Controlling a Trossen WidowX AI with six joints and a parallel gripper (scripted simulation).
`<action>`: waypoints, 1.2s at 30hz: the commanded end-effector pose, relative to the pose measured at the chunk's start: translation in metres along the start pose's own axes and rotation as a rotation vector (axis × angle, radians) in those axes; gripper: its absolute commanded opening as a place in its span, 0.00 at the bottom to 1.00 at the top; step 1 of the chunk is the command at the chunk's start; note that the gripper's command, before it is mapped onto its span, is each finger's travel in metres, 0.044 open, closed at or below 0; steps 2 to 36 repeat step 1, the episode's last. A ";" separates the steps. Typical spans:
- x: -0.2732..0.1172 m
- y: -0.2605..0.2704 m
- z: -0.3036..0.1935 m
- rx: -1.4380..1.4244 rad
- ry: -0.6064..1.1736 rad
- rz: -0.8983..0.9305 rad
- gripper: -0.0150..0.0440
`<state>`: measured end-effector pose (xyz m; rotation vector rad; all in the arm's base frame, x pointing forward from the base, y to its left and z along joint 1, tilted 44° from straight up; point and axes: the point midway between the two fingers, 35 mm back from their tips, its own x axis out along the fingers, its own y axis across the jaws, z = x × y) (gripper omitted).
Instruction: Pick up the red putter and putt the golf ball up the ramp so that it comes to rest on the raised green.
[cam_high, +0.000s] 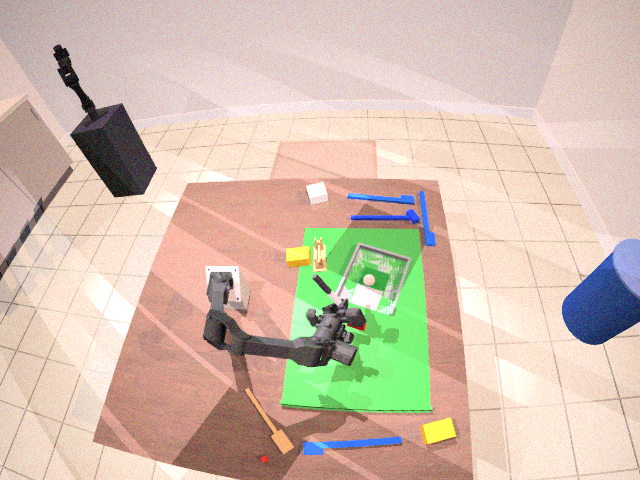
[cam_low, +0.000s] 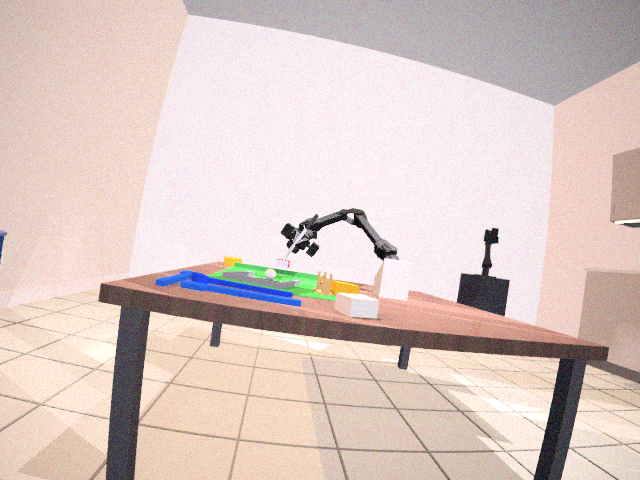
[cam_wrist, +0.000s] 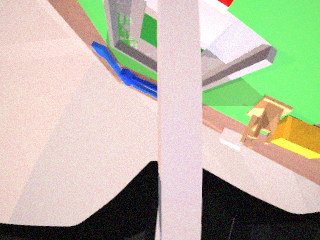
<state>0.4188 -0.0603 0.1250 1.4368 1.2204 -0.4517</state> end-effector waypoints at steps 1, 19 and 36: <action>0.001 0.000 -0.001 -0.003 0.003 -0.001 0.25; 0.001 0.000 -0.001 -0.003 0.003 -0.001 0.25; 0.001 0.000 -0.001 -0.003 0.003 -0.001 0.25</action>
